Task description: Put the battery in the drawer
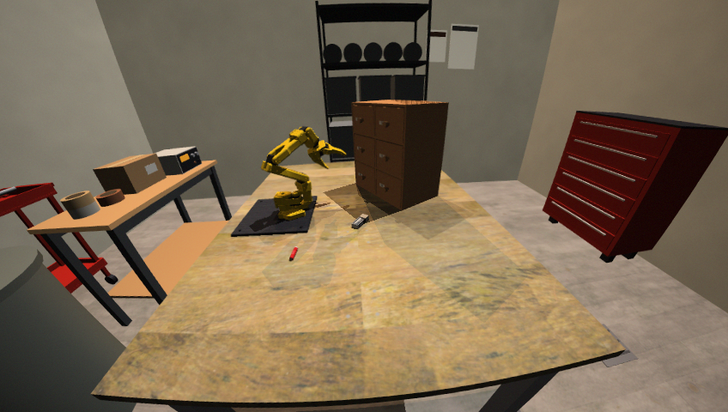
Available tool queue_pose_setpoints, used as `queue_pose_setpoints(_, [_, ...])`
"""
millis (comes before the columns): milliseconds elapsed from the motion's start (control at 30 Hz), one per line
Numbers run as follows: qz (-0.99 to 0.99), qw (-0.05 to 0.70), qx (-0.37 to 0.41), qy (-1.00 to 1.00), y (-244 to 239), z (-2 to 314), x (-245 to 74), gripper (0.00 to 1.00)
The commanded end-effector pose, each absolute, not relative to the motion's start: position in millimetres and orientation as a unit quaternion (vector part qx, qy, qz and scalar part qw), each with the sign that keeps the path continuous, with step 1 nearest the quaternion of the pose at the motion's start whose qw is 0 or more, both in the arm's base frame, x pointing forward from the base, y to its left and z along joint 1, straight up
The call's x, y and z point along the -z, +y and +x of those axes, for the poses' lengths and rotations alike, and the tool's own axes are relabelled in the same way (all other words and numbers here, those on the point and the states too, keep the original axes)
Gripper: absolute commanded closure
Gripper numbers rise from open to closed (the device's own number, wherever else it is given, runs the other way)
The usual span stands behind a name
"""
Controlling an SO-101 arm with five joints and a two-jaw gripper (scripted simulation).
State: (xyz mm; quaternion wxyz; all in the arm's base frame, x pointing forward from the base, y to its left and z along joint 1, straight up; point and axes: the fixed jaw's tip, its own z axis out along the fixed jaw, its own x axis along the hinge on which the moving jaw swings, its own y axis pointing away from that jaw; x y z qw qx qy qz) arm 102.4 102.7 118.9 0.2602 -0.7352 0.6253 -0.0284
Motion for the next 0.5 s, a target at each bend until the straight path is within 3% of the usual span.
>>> queue_pose_setpoints(0, [-0.768, 0.255, 0.039, 0.586, 102.6, 101.2, -119.0, 0.5])
queue_pose_setpoints(467, [-0.848, 0.247, 0.074, 0.463, 101.6, 101.2, -118.6, 0.5])
